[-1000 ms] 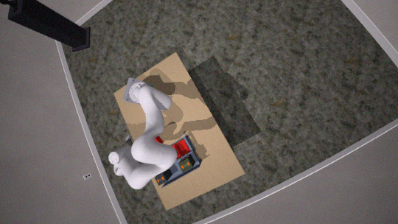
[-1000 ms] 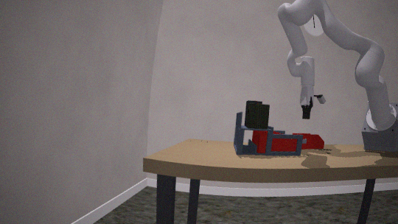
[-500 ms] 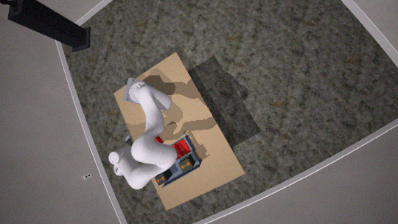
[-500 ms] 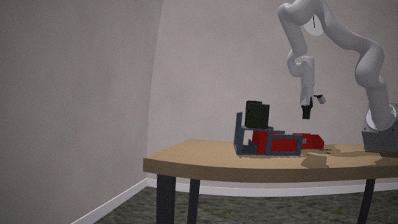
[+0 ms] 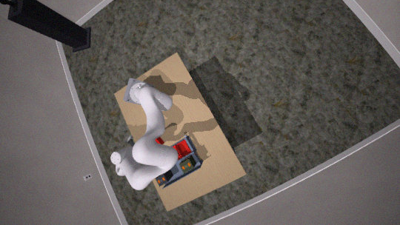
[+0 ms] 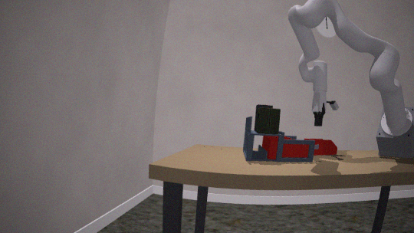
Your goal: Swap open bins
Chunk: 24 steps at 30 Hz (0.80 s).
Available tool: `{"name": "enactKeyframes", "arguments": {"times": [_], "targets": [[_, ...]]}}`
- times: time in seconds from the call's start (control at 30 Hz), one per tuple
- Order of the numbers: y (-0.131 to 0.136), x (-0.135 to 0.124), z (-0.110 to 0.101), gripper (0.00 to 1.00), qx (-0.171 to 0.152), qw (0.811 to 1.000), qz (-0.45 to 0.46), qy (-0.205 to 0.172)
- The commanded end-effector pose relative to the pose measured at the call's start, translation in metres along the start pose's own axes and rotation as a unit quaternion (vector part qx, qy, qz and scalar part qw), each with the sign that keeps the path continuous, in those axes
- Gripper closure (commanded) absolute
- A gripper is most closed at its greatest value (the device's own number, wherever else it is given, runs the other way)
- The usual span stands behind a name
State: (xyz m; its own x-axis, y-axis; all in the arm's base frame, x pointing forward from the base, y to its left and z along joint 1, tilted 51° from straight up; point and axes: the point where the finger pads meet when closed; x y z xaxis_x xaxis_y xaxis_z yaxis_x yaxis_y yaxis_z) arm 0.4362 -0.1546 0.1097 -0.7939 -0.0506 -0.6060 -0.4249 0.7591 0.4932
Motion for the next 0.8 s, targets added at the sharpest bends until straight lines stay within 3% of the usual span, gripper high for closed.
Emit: {"name": "enactKeyframes", "arguments": {"times": [0.0, 0.77], "targets": [[-0.001, 0.000, 0.005, 0.74, 0.001, 1.000, 0.000, 0.000], [-0.001, -0.001, 0.045, 0.74, 0.001, 1.000, 0.000, 0.000]]}}
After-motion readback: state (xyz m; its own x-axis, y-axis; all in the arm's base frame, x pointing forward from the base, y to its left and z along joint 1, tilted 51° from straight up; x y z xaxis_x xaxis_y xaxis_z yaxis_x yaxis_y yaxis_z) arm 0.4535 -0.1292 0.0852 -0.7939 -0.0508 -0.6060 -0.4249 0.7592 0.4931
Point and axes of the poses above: the point where the finger pads meet when closed, its own z axis out along the fingers, its own y axis across the jaws, x = y × z, and after that the axes turned 9 degrees about z, right-handed
